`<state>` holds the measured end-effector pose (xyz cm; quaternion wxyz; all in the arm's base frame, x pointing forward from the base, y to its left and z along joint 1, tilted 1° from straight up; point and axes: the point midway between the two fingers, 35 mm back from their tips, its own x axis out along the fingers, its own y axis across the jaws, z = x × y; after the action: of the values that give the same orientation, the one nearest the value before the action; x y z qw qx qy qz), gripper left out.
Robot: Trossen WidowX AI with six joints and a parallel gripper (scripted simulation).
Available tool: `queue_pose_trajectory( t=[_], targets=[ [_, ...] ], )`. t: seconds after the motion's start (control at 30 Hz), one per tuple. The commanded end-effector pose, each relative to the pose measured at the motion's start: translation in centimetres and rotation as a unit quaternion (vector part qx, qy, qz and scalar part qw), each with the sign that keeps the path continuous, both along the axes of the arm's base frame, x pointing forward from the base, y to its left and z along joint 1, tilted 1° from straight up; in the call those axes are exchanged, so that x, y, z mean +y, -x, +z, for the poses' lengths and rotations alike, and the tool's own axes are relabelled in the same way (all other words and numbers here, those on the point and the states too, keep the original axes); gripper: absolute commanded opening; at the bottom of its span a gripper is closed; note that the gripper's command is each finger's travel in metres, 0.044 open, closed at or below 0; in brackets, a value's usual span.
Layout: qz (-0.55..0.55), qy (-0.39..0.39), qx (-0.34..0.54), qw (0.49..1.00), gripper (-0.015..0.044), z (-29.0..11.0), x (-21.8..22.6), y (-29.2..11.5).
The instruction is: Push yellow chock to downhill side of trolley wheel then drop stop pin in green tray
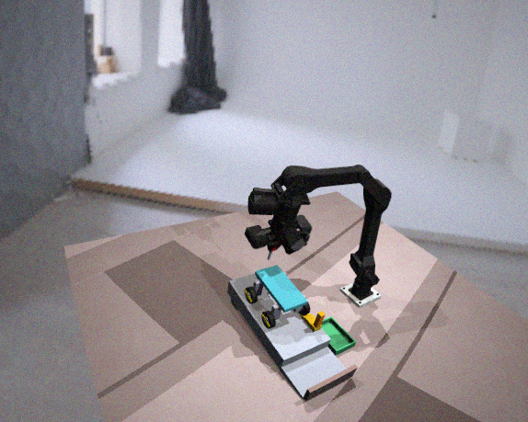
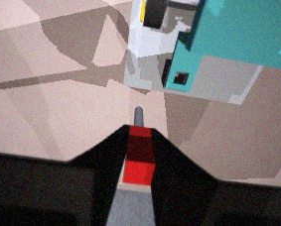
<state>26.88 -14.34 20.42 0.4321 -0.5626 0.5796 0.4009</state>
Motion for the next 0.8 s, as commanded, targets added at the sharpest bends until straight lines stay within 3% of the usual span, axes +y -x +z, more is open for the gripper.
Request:
queue_pose_trajectory(
  t=[0.0,0.37,0.77],
  targets=[
    [0.001,0.0,-0.005,1.0,0.0,0.1,0.0,1.4],
    [0.001,0.0,-0.004,1.0,0.0,0.2,0.1,5.0],
    [0.001,-0.001,-0.004,1.0,0.0,-0.4,2.5,4.9]
  ],
)
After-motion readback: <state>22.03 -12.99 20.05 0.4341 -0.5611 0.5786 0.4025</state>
